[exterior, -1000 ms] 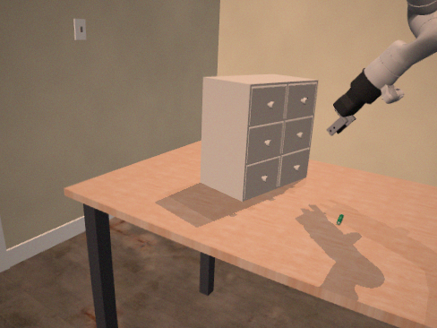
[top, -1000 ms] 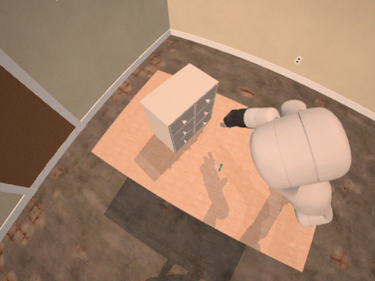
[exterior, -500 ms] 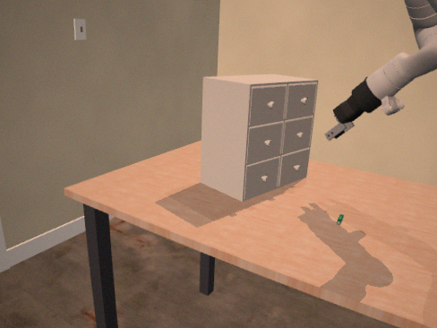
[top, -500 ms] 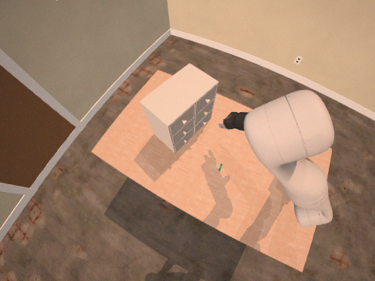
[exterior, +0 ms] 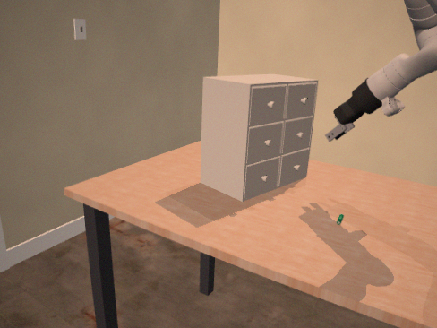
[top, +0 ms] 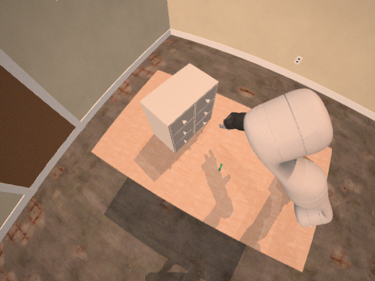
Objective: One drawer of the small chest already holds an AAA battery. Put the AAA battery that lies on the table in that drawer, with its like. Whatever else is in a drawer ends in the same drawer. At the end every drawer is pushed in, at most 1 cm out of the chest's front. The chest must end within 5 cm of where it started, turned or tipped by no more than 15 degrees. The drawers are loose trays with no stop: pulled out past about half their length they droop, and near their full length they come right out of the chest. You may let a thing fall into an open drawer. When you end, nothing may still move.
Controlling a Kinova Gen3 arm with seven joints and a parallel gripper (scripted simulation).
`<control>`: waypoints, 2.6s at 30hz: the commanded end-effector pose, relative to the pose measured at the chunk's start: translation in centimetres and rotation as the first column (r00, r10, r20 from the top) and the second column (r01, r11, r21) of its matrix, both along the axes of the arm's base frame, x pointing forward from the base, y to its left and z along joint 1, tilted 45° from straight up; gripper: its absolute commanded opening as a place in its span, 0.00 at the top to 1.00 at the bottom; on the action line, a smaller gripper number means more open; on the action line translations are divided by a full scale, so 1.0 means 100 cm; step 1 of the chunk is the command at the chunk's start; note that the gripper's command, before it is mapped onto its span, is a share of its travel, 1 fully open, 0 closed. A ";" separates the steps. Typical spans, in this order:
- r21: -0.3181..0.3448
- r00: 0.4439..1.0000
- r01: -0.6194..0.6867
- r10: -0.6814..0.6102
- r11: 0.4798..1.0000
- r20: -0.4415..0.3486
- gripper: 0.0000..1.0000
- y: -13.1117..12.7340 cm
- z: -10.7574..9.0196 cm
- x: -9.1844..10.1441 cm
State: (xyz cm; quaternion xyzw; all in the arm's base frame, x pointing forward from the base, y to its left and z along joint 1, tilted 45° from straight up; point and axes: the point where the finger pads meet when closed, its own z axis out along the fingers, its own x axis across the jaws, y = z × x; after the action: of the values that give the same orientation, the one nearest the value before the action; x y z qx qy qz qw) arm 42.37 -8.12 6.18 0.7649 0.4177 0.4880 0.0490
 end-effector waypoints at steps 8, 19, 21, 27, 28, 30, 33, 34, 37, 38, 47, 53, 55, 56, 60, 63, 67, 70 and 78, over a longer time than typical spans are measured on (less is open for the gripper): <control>-0.001 1.000 0.001 -0.001 1.000 0.001 0.33 -0.001 0.000 0.000; -0.001 1.000 0.001 -0.001 1.000 0.001 0.33 -0.001 0.000 0.000; -0.001 1.000 0.001 -0.001 1.000 0.001 0.33 -0.001 0.000 0.000; -0.001 1.000 0.001 -0.001 1.000 0.001 0.33 -0.001 0.000 0.000; -0.001 1.000 0.001 -0.001 1.000 0.001 0.33 -0.001 0.000 0.001; -0.001 1.000 0.001 -0.001 1.000 0.001 0.33 -0.001 0.000 0.001; -0.001 1.000 0.001 -0.001 1.000 0.001 0.33 -0.001 0.000 0.003; -0.001 1.000 0.001 -0.001 1.000 0.001 0.33 -0.001 0.000 0.003; -0.001 1.000 0.001 -0.001 1.000 0.001 0.33 -0.001 -0.001 0.004; -0.001 1.000 0.001 -0.001 1.000 0.001 0.33 -0.001 -0.001 0.005; -0.001 1.000 0.001 -0.001 1.000 0.001 0.33 -0.001 -0.004 0.019; -0.001 1.000 0.001 -0.001 1.000 0.001 0.33 -0.001 -0.006 0.026; -0.001 1.000 0.001 -0.001 1.000 0.001 0.33 -0.001 -0.007 0.030; -0.001 1.000 0.001 -0.001 1.000 0.001 0.33 -0.001 -0.007 0.032; -0.001 1.000 0.001 -0.001 1.000 0.001 0.33 -0.001 -0.009 0.041; -0.001 1.000 0.001 -0.001 1.000 0.001 0.33 -0.001 -0.011 0.046; -0.001 1.000 0.001 -0.001 1.000 0.001 0.33 -0.001 -0.012 0.053; -0.001 1.000 0.001 -0.001 1.000 0.001 0.33 -0.001 -0.013 0.055; -0.001 1.000 0.001 -0.001 1.000 0.001 0.33 -0.001 -0.015 0.063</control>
State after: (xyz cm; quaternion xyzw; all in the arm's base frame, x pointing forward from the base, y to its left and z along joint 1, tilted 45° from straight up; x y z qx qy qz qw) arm 48.52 -8.27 4.72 0.7657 0.4165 0.4876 0.0493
